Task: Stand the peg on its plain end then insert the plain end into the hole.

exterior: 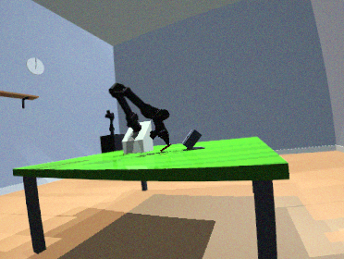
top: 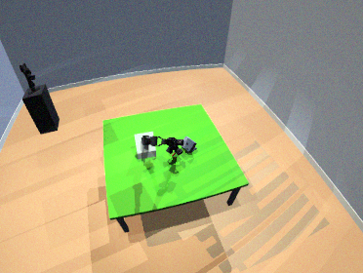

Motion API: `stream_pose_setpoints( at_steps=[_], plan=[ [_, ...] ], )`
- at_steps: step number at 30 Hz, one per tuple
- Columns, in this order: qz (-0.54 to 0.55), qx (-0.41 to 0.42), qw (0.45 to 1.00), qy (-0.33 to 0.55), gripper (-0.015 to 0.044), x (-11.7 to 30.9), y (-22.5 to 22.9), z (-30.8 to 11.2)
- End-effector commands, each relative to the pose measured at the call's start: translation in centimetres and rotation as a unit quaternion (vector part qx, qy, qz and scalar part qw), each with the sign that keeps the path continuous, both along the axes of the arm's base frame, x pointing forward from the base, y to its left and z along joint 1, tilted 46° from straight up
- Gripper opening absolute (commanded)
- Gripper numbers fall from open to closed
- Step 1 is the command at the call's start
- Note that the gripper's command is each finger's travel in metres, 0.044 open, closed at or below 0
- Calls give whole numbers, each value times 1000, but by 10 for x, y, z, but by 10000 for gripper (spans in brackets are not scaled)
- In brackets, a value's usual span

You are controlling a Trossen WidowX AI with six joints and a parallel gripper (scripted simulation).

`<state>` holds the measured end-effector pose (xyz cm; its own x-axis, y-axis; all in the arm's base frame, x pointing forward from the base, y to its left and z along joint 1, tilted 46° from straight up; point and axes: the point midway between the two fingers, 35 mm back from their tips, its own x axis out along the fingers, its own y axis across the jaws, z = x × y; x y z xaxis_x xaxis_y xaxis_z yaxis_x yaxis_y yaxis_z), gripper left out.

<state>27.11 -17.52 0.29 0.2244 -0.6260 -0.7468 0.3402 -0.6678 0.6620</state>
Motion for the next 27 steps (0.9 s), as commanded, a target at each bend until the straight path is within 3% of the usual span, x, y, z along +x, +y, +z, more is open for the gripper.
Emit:
stream_pose_setpoints(
  at_steps=[1,27],
  plan=[
    [15,6,1000,-15,49,-3,1,3],
    [90,44,991,-89,49,-17,3,13]
  ],
)
